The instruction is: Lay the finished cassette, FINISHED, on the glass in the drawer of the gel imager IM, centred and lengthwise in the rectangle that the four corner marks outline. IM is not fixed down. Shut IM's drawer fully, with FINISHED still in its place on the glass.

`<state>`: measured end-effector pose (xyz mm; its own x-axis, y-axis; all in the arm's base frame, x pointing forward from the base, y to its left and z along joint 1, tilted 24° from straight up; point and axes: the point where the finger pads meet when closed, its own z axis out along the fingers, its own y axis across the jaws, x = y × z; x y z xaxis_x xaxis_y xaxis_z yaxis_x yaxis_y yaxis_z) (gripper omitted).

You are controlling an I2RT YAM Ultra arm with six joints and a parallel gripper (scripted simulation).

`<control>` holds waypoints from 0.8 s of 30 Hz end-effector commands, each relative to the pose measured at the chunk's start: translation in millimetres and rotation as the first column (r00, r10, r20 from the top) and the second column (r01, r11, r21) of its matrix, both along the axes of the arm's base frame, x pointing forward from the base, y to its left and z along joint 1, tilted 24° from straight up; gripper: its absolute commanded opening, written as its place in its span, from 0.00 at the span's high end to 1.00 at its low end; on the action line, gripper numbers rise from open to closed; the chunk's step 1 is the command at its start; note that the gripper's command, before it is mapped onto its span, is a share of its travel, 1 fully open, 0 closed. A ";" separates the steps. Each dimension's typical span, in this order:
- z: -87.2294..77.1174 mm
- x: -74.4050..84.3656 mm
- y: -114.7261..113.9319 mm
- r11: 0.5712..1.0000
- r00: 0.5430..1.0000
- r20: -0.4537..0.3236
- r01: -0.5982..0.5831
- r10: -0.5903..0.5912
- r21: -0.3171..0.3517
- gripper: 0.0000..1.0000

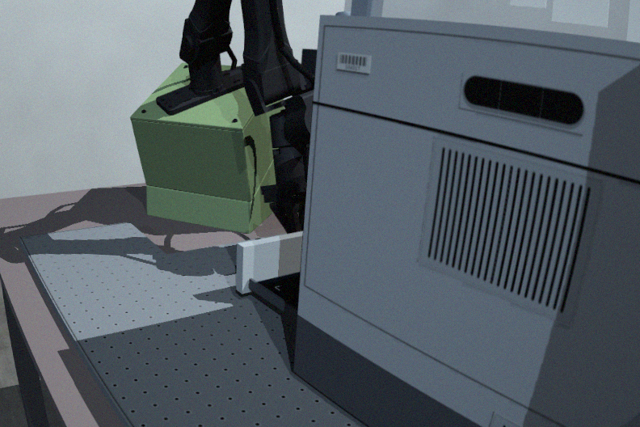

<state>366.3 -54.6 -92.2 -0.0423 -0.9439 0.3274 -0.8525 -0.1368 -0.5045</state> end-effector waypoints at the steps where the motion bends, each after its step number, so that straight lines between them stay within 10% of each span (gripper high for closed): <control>1: 6.3 1.5 4.0 1.000 1.000 -0.004 0.002 -0.002 0.008 1.00; 24: -0.6 -13.5 3.5 1.000 0.999 -0.032 0.003 -0.002 0.010 1.00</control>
<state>365.8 -54.6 -92.3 -0.0431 -0.9441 0.3269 -0.8539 -0.1350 -0.5026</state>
